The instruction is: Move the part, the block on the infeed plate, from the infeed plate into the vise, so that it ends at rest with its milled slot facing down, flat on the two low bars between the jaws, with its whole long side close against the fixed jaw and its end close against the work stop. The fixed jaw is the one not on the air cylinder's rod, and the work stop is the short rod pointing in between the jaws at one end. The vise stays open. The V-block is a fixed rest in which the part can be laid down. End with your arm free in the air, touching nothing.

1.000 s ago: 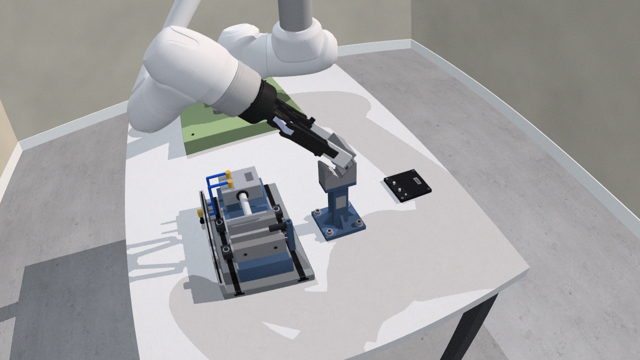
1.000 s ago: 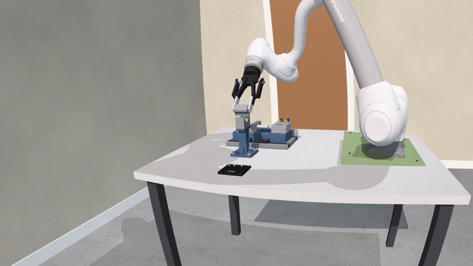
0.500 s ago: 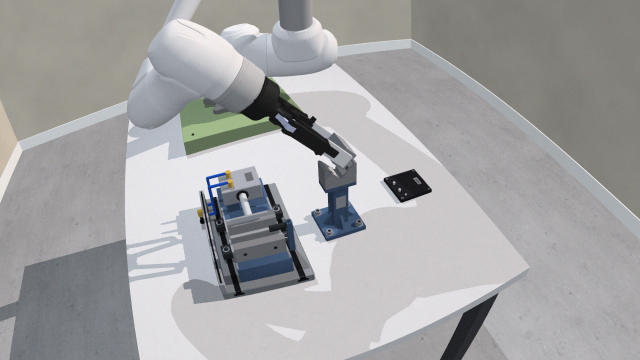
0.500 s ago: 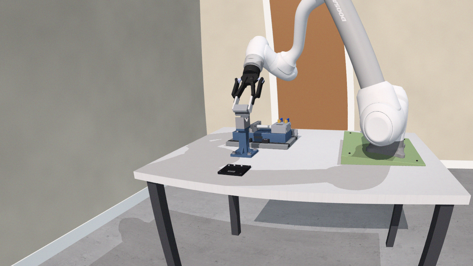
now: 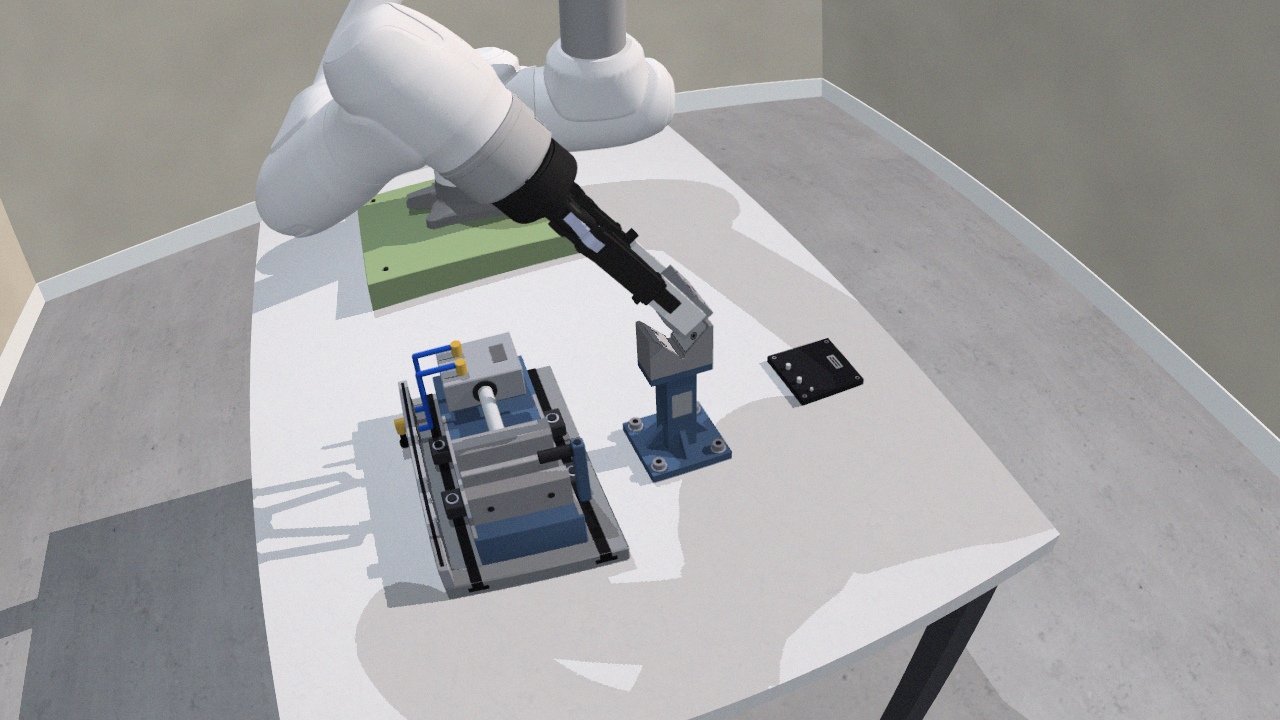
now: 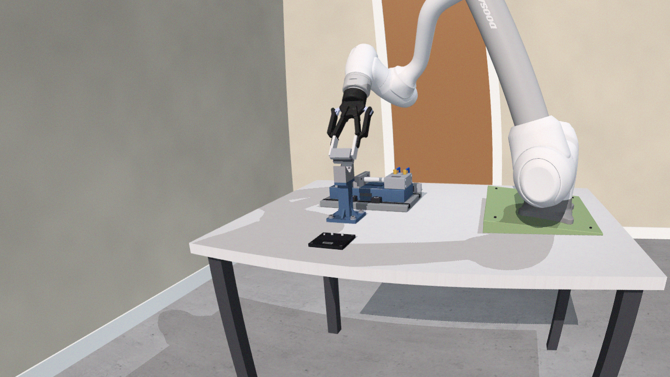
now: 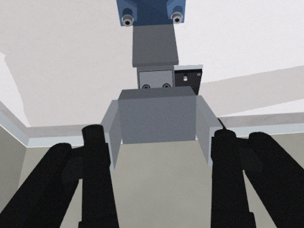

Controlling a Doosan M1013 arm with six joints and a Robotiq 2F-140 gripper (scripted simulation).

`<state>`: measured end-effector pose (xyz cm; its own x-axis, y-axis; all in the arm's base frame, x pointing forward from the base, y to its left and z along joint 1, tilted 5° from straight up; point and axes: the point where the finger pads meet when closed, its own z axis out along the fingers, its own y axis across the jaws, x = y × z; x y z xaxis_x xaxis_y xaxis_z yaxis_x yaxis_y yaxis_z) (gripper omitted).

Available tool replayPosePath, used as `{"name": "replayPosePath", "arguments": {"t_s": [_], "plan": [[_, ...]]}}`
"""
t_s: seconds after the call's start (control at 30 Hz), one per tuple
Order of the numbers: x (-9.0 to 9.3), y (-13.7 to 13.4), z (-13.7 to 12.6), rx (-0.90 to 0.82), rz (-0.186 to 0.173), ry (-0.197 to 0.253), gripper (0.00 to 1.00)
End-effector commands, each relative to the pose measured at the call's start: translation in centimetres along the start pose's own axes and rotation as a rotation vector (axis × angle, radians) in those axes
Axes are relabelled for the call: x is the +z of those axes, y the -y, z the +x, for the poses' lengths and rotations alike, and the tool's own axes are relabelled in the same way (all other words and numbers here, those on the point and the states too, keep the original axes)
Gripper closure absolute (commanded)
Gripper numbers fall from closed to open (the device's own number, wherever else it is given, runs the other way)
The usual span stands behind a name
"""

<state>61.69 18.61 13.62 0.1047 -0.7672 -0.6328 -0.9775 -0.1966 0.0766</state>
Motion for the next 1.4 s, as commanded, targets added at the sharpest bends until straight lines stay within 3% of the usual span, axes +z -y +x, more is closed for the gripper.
{"name": "replayPosePath", "arguments": {"t_s": [0.0,0.53,0.6,1.1,1.17,1.37], "plan": [[0.0,0.0,-0.1,0.001,-0.001,-0.028,1.00],[0.1,0.0,-0.5,0.001,-0.001,-0.197,1.00],[0.1,0.0,-0.5,0.001,-0.001,-0.197,1.00],[0.2,0.0,-0.9,0.001,-0.001,-0.372,1.00],[0.2,0.0,-0.9,0.001,-0.001,-0.372,1.00],[0.2,0.0,-1.1,0.001,-0.001,-0.436,1.00]]}}
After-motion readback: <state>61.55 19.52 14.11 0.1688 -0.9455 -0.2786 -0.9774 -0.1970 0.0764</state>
